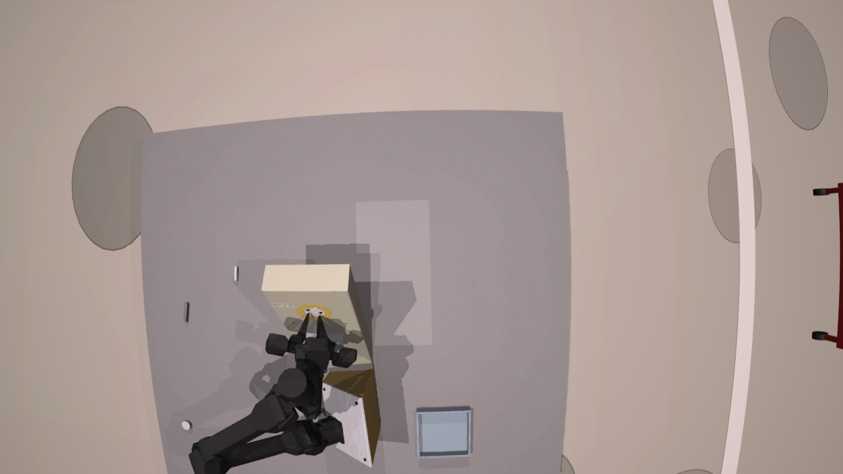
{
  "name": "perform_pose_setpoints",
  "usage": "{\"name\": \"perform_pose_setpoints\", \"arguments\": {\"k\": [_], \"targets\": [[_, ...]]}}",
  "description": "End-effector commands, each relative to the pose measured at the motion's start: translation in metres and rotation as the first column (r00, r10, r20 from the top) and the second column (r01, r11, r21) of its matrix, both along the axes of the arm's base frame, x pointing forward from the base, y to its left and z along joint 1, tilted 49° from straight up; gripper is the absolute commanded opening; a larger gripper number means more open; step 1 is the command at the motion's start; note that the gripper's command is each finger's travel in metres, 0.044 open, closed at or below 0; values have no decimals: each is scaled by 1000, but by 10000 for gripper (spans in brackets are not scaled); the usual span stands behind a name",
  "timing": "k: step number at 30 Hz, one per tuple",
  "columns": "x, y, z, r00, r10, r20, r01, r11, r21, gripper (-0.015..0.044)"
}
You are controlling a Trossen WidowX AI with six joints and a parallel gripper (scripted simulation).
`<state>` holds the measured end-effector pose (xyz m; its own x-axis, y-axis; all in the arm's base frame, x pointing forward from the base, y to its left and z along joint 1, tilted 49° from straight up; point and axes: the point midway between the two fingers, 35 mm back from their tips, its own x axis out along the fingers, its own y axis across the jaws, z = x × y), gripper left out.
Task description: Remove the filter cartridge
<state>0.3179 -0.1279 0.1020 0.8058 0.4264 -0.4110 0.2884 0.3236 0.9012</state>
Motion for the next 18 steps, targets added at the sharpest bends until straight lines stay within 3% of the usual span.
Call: {"name": "perform_pose_setpoints", "arguments": {"k": [1, 18], "targets": [[-1, 1, -3, 1000, -3, -7, 3, 1000, 4, 110], [1, -1, -1, 1000, -3, -7, 3, 1000, 4, 110]]}}
